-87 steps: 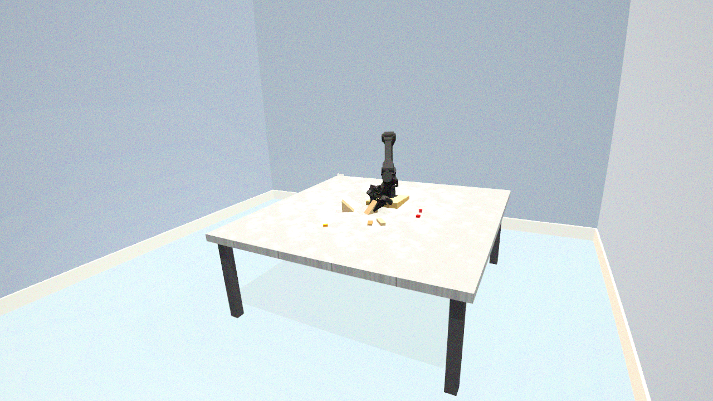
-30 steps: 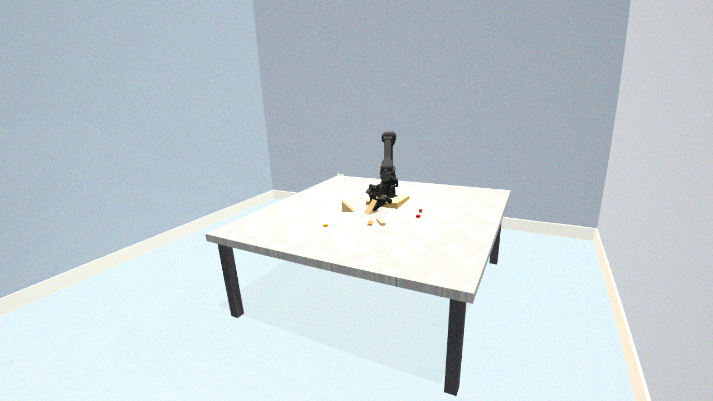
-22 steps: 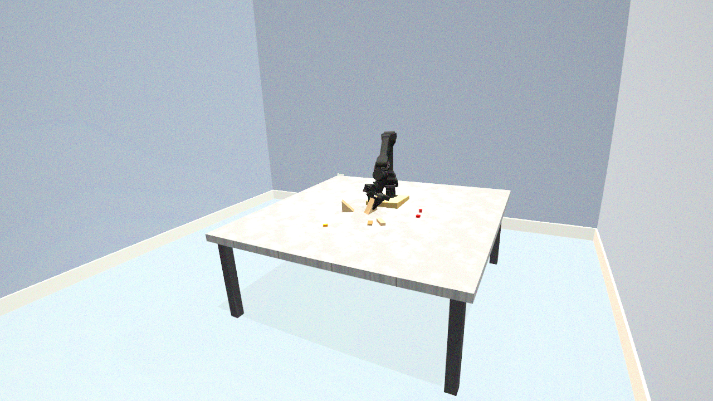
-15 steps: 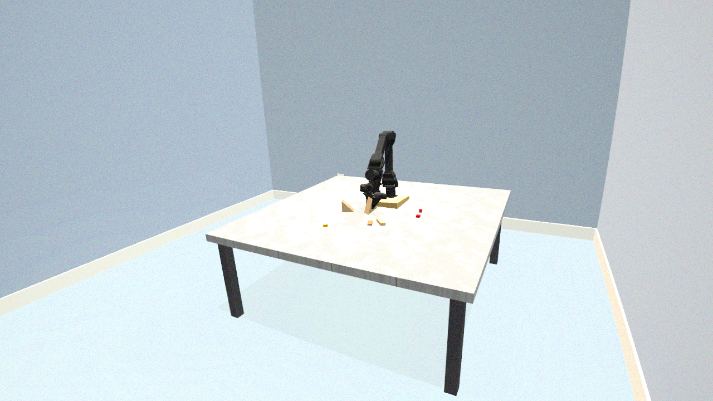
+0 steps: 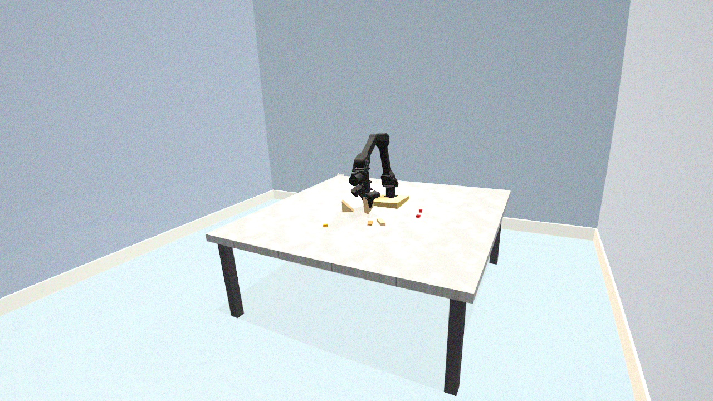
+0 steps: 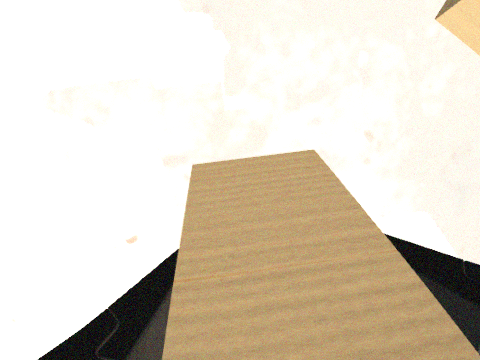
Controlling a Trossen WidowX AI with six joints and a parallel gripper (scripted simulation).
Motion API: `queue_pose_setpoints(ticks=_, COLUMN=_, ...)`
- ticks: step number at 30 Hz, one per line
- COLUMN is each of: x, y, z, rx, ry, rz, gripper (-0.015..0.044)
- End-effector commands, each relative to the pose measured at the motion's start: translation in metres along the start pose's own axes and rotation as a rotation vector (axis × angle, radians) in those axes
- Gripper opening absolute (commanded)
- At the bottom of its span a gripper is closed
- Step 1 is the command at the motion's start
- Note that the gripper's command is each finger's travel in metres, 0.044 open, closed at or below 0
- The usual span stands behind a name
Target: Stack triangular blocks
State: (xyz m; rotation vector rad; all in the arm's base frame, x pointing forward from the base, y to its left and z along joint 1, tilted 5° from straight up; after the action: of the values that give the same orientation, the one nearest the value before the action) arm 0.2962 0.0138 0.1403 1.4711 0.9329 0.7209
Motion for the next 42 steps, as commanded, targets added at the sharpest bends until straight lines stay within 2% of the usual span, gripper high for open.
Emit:
queue_pose_setpoints(ticks=1, x=0.002, y=0.001, z=0.018, rx=0.096, ry=0.003, rz=-0.005, gripper=0.0)
queue_pose_setpoints(ticks=16, x=0.007, y=-0.007, z=0.079, rx=0.451, ry=0.001, rz=-0.038, gripper=0.0)
queue_pose_setpoints(ticks=17, x=0.006, y=-0.005, z=0.069, rx=0.401, ry=-0.002, rz=-0.038, gripper=0.0026)
queue_pose_setpoints(ticks=33, x=0.006, y=-0.005, z=0.069, rx=0.401, ry=-0.002, rz=-0.038, gripper=0.044)
queue_pose_setpoints(ticks=42, x=0.006, y=-0.002, z=0.069, rx=0.395, ry=-0.003, rz=-0.035, gripper=0.044)
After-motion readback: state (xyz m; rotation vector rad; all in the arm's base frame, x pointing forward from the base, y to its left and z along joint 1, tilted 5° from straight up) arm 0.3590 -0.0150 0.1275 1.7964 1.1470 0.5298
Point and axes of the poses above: the point midway between the two fingers, 35 mm back from their tips, its own y axis back along the fingers, its own x axis across the jaws, z = x × y, the point moved 10 cm from there along y, back along the fingers, and after that the axes turned 5 degrees about -y, right-handed, at the moved point
